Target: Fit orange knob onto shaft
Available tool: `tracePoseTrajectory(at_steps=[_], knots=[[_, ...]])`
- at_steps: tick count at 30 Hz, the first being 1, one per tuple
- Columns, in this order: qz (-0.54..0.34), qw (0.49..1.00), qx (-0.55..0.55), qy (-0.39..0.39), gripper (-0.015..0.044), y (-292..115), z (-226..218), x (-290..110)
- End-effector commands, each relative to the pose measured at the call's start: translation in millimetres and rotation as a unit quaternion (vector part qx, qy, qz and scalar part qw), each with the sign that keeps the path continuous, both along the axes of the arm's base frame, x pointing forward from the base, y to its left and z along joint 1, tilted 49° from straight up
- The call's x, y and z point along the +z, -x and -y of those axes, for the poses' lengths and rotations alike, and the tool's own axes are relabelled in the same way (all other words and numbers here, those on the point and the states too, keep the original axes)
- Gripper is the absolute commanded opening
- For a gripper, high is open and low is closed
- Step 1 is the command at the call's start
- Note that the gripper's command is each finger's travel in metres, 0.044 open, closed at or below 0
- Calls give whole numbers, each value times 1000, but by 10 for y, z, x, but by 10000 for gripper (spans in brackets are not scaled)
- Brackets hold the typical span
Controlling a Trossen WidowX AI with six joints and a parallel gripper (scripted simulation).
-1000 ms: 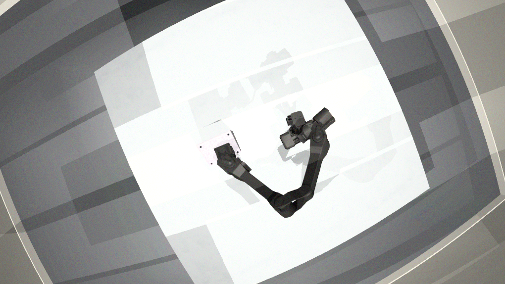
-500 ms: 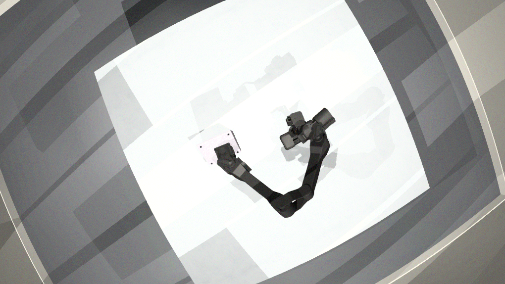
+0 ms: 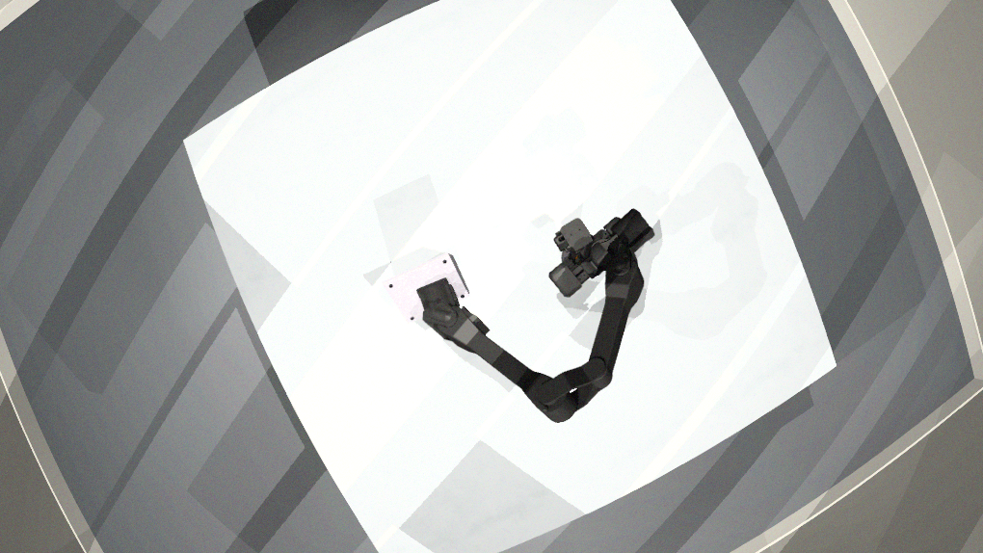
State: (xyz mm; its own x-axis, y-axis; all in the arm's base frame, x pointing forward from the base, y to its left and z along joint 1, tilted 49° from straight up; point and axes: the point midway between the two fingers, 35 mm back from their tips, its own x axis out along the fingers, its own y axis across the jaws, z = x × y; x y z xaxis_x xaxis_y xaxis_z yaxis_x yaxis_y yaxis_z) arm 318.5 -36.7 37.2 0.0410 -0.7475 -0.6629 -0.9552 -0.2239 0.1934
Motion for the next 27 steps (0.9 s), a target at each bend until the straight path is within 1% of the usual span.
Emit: tracePoseTrajectory(at_steps=[1,16,19,23,27], knots=[[2,1000,3,-1,0,-33,15,1],[2,1000,3,-1,0,-23,-14,25],[-18,1000,21,0,0,-18,-16,27],[-72,995,69,4,0,6,-18,26],[-76,994,73,4,0,22,-8,9]])
